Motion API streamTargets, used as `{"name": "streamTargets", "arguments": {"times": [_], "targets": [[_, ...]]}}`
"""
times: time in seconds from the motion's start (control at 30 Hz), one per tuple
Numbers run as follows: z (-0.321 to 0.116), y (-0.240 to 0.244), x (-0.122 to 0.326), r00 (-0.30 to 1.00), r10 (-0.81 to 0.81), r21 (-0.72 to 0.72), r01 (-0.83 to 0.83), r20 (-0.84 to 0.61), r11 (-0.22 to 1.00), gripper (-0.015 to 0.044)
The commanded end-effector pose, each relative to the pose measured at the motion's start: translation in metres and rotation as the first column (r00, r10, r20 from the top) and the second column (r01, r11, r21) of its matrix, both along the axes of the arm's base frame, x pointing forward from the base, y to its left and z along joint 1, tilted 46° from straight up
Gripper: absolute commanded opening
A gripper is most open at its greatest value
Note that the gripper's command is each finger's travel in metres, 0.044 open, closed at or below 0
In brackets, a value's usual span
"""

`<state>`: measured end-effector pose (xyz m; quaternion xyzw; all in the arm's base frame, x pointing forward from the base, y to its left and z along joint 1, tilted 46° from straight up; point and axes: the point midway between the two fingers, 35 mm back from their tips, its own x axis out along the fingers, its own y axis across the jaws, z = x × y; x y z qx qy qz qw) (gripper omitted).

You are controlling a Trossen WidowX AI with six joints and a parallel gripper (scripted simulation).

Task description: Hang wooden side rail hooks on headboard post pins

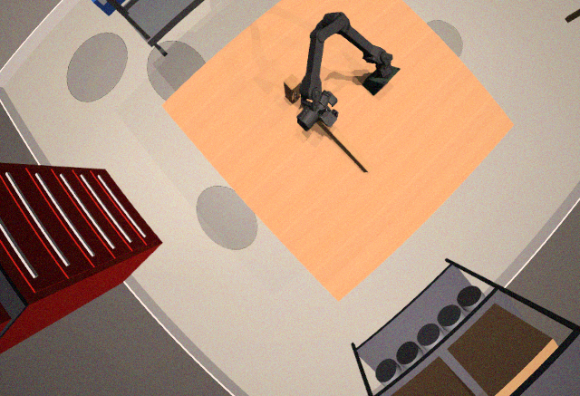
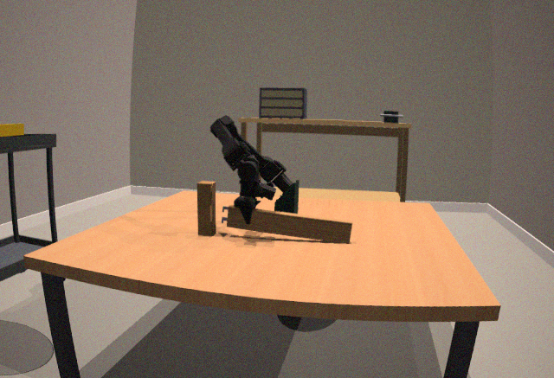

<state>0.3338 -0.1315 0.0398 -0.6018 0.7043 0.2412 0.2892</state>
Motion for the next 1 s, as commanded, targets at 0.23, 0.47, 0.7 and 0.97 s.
{"name": "streamTargets", "arguments": {"times": [0.23, 0.47, 0.7, 0.97], "targets": [[0.0012, 0.0002, 0.0034, 1.000, 0.005, 0.004, -0.005, 0.008, 1.000, 0.0000], [0.0017, -0.0006, 0.0040, 1.000, 0.005, 0.004, -0.005, 0.008, 1.000, 0.0000], [0.0029, -0.0007, 0.0048, 1.000, 0.005, 0.004, -0.005, 0.008, 1.000, 0.0000], [0.0037, -0.0014, 0.0055, 1.000, 0.005, 0.004, -0.005, 0.008, 1.000, 0.0000]]}}
